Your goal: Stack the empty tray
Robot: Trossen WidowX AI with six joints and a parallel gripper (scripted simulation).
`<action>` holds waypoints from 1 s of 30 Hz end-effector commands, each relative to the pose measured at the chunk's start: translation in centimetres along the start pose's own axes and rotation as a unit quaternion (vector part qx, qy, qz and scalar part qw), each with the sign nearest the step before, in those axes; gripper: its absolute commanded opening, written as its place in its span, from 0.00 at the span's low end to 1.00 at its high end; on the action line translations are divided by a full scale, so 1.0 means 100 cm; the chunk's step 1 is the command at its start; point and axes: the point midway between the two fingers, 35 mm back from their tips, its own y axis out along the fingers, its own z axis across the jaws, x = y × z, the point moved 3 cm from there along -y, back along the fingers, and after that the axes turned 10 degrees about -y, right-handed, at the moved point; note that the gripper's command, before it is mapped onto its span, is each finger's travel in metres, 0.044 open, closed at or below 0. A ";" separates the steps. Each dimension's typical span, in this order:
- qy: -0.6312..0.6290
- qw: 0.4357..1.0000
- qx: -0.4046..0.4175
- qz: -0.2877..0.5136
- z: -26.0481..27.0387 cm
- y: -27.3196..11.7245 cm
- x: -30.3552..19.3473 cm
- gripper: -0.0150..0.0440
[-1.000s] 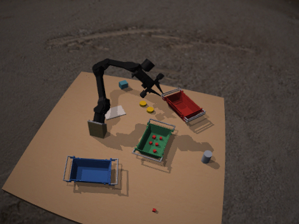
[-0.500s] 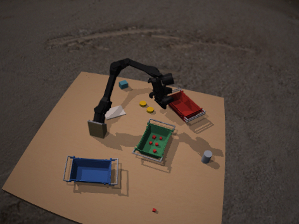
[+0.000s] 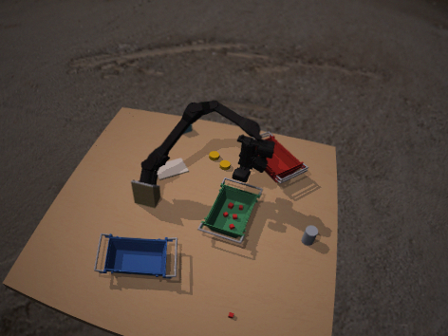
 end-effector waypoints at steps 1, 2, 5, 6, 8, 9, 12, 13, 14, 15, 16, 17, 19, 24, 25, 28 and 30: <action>0.008 1.000 0.004 -0.001 0.002 0.001 0.002 0.39; 0.008 1.000 0.004 -0.001 0.002 0.003 0.002 0.39; 0.008 1.000 0.004 -0.001 0.002 0.013 0.003 0.39; 0.008 1.000 0.004 -0.001 0.002 0.017 0.003 0.39; 0.007 1.000 0.004 -0.001 0.002 0.026 0.003 0.39; 0.007 1.000 0.005 -0.001 0.002 0.030 0.003 0.39; 0.007 1.000 0.005 -0.001 0.003 0.043 0.003 0.39; 0.007 1.000 0.005 -0.001 0.003 0.048 0.003 0.39; 0.007 1.000 0.005 -0.001 0.003 0.052 0.003 0.39; 0.007 1.000 0.006 -0.001 0.003 0.056 0.002 0.39; 0.007 1.000 0.006 -0.001 0.003 0.058 0.002 0.39; 0.007 1.000 0.006 -0.001 0.003 0.059 0.002 0.39; 0.007 1.000 0.006 -0.001 0.003 0.059 0.002 0.39; 0.007 1.000 0.005 -0.001 -0.004 0.045 0.001 0.39; 0.008 1.000 0.005 -0.001 -0.007 0.041 0.001 0.39; 0.008 1.000 0.005 -0.001 -0.014 0.031 -0.001 0.39; 0.008 1.000 0.005 -0.001 -0.020 0.028 -0.002 0.39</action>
